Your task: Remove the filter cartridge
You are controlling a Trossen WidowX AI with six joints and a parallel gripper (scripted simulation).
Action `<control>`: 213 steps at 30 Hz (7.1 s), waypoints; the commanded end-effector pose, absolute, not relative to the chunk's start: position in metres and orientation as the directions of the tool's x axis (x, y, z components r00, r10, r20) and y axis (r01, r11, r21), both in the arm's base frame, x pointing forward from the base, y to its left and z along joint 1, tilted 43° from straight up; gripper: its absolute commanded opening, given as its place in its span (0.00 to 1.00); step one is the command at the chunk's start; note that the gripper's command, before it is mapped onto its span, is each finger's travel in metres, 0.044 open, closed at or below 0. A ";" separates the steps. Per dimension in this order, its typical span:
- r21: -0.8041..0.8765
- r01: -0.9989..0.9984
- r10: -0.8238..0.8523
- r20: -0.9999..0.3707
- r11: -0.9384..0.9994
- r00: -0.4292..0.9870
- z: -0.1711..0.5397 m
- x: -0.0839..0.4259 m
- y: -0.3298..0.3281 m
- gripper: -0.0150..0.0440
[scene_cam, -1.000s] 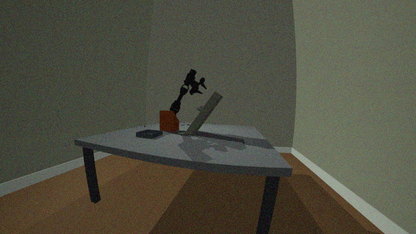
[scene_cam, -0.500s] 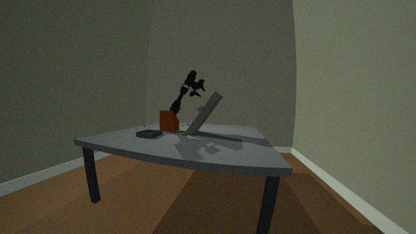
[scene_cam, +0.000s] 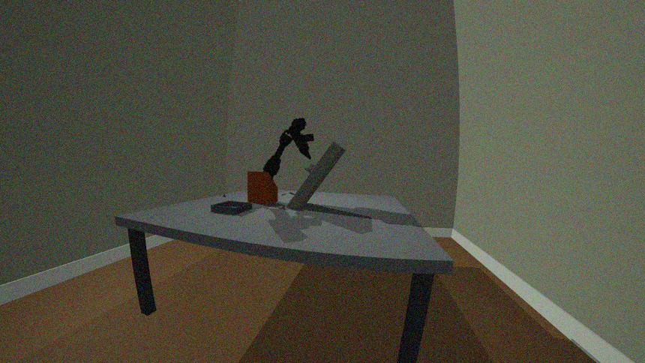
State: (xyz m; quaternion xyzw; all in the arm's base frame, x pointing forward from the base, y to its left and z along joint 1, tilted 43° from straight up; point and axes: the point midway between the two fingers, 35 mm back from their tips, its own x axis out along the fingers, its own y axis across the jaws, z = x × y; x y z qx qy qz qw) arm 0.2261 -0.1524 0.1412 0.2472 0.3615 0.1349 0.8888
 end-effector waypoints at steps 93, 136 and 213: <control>0.665 0.092 0.459 -0.602 0.741 0.653 0.121 0.208 -0.227 0.25; 0.301 0.950 0.165 -0.944 0.078 0.286 -0.059 0.045 -0.293 0.25; -0.065 0.936 0.214 -0.977 -0.347 0.011 -0.177 -0.074 -0.186 1.00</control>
